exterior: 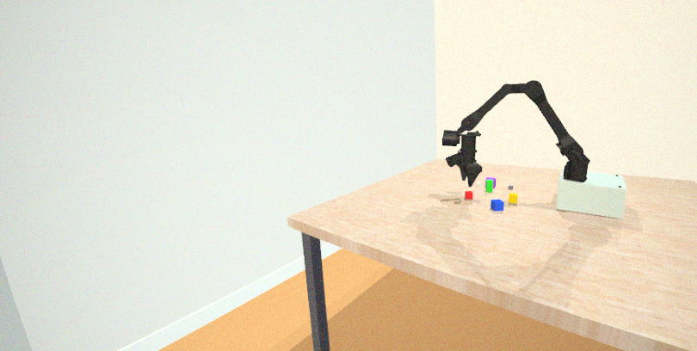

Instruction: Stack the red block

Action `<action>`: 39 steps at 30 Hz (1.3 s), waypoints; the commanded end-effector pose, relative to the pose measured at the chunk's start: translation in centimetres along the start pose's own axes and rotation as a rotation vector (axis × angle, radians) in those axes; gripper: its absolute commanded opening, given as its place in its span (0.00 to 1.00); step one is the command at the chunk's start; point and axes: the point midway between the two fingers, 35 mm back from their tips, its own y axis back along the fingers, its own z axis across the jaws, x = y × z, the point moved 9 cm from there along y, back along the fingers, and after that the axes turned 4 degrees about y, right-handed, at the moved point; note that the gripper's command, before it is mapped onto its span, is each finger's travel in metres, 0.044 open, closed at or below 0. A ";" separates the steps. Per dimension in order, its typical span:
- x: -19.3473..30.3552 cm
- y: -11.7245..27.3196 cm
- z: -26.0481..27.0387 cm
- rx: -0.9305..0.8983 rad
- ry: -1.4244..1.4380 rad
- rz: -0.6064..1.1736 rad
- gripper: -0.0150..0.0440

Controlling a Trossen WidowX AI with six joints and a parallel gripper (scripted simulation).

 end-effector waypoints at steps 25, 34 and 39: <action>0.6 -5.0 0.5 -0.015 -0.004 0.021 1.00; 0.6 -5.2 0.5 -0.015 -0.004 0.021 1.00; 0.6 -5.2 0.5 -0.015 -0.004 0.021 1.00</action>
